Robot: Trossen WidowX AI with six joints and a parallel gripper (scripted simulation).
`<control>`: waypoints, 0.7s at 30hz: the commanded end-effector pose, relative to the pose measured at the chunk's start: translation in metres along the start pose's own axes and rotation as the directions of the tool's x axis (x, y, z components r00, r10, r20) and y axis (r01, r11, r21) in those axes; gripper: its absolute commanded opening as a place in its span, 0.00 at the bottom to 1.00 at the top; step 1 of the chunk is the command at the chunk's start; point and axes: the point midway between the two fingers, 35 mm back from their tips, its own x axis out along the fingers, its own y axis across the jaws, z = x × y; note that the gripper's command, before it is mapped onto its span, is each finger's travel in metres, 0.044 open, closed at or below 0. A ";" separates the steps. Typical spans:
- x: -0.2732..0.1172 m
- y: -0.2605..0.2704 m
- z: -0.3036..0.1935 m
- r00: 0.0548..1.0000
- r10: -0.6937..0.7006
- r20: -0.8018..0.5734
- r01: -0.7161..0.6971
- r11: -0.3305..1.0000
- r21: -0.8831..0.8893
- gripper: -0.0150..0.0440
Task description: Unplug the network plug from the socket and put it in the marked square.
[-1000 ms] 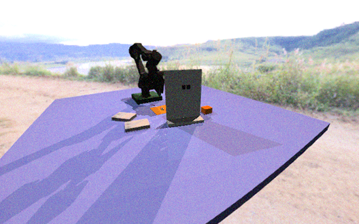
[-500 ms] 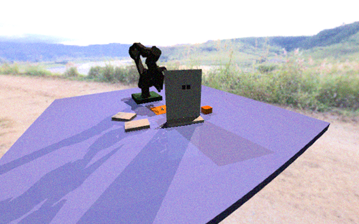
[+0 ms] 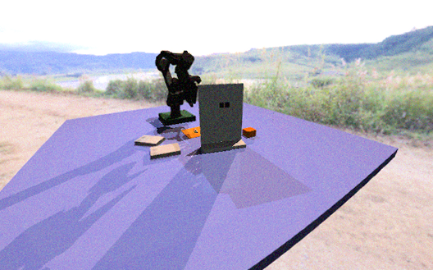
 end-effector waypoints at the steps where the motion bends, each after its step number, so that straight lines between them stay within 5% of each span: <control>1: -0.009 0.008 0.000 1.000 0.003 -0.001 -0.003 1.000 -0.001 0.52; 21: -0.056 0.041 0.000 1.000 0.005 -0.005 -0.005 1.000 -0.006 0.52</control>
